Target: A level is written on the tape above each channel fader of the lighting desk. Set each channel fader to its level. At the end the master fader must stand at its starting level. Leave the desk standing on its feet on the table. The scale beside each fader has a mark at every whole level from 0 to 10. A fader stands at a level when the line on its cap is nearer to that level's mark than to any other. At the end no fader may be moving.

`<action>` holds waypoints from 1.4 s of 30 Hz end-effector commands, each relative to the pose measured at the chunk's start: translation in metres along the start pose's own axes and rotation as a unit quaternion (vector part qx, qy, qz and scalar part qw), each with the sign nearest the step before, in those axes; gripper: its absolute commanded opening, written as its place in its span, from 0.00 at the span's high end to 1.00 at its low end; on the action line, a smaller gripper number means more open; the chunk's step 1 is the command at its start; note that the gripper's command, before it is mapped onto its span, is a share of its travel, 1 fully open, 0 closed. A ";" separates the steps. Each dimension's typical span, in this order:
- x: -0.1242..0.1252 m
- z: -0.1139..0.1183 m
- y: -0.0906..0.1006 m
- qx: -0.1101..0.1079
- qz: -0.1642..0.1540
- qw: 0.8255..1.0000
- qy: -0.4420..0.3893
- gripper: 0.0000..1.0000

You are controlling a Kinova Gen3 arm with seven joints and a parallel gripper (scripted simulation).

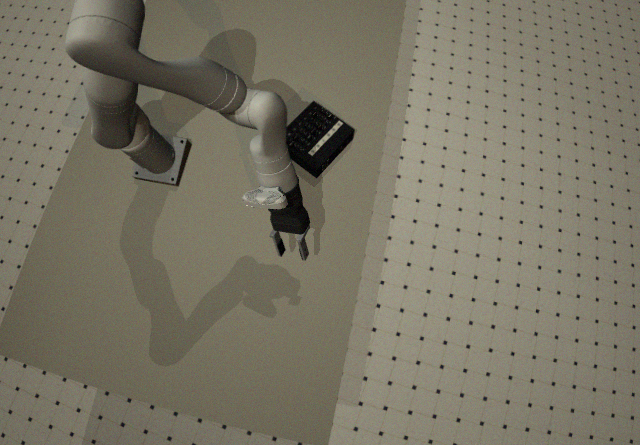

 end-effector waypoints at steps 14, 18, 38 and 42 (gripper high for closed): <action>0.000 0.000 0.000 0.001 0.000 1.000 0.000 0.00; 0.000 0.000 0.000 0.001 0.000 1.000 0.000 0.00; -0.102 -0.035 0.047 -0.038 -0.056 0.998 -0.001 0.00; -0.152 -0.037 0.077 -0.068 -0.094 0.993 0.009 0.00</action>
Point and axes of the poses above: the point where the finger pads meet when closed, its own y axis back along the fingers, its own z axis across the jaws, x = y × z, the point moved 10 cm from there along y, back along the fingers, and after that the axes turned 1 degree about y, right-handed, at the moved point
